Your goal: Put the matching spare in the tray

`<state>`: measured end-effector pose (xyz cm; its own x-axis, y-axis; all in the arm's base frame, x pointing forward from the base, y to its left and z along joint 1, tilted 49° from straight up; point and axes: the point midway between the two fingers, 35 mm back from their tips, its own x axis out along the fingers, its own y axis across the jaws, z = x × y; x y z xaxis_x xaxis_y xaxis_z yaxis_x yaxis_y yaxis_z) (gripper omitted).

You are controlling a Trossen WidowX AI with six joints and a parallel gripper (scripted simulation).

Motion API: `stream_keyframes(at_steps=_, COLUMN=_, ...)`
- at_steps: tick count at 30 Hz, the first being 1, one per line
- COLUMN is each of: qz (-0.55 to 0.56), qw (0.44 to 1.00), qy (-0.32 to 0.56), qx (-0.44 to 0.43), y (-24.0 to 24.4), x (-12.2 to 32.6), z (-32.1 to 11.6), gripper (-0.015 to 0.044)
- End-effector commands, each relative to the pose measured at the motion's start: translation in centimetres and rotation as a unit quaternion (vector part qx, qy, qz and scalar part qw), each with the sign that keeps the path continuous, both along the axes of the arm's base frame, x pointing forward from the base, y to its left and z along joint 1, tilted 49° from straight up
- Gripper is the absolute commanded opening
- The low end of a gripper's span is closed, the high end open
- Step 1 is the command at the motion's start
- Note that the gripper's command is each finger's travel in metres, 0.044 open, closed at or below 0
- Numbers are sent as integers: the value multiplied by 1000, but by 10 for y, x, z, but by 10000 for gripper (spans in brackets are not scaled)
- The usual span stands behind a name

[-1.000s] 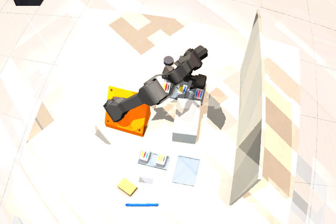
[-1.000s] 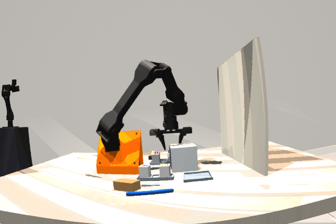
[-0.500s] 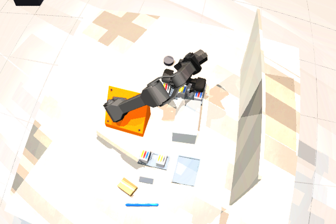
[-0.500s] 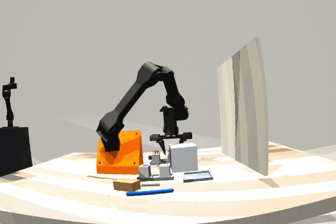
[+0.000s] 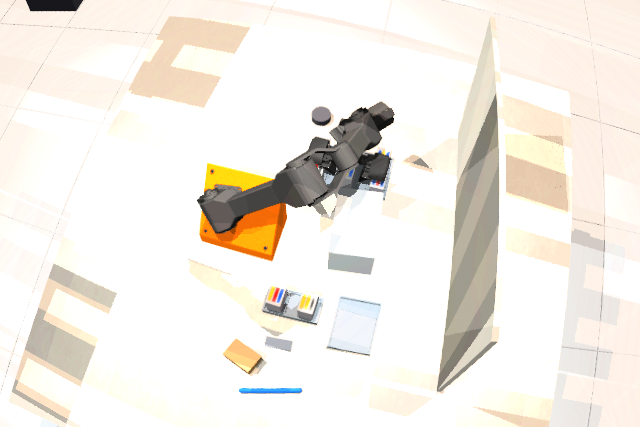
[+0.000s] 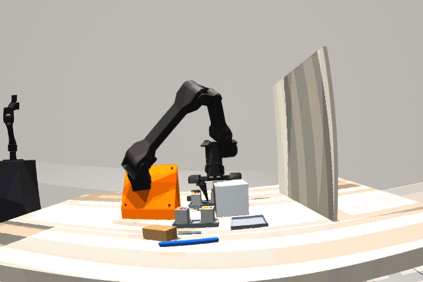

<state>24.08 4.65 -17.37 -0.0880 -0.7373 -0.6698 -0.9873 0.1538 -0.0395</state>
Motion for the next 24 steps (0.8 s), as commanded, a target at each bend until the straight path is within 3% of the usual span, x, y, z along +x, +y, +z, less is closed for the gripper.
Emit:
stream_keyframes(at_steps=1, qz=0, qw=1000, qy=0, qx=0, y=0, x=0, z=0, gripper=274)
stream_keyframes(at_steps=5, qz=0, qw=1000, qy=0, qx=0, y=0, x=0, z=0, gripper=169)
stream_keyframes(at_steps=12, qz=0, qw=1000, qy=0, qx=0, y=0, x=0, z=0, gripper=122)
stream_keyframes(at_steps=17, qz=0, qw=1000, qy=0, qx=0, y=0, x=0, z=0, gripper=0)
stream_keyframes(at_steps=24, qz=0, qw=1000, qy=0, qx=0, y=0, x=0, z=0, gripper=0)
